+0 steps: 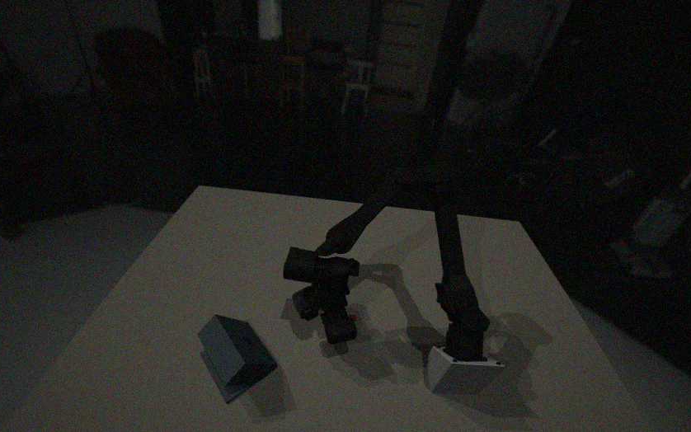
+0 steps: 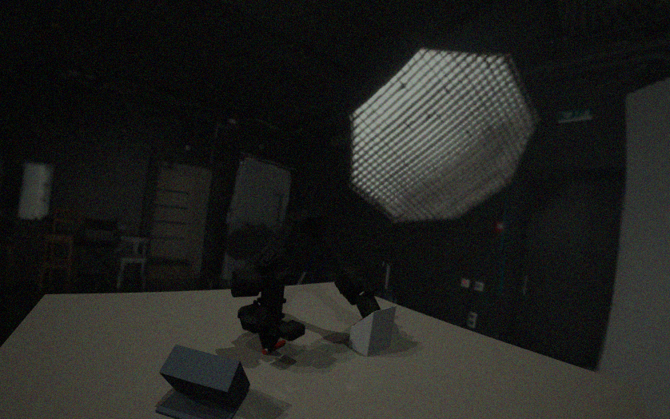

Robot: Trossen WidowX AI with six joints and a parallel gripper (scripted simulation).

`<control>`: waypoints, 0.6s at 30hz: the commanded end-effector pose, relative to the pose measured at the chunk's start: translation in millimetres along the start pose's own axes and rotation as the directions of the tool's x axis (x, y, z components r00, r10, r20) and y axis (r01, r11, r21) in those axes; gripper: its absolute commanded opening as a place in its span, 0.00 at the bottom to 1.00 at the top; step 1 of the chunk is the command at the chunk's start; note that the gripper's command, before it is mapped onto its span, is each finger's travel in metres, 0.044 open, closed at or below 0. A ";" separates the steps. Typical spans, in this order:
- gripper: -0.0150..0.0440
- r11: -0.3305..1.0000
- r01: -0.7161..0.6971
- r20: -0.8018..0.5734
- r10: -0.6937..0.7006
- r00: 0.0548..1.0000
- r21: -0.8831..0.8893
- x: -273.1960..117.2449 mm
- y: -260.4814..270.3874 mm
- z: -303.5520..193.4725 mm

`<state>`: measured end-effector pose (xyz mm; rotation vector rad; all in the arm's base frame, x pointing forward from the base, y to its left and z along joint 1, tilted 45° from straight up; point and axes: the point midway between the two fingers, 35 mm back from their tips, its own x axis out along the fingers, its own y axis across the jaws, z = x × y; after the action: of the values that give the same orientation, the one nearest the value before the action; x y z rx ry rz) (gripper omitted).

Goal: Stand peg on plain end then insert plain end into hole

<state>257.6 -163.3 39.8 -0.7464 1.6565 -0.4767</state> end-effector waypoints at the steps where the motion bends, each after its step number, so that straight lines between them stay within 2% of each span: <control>1: 0.34 1.000 0.004 -0.002 -0.004 1.000 -0.003 0.3 -0.6 -0.2; 18: 0.34 1.000 0.000 0.128 0.000 0.992 -0.001 -8.5 0.1 -5.0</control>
<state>254.6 -159.0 46.5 -0.7602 1.5560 -0.4335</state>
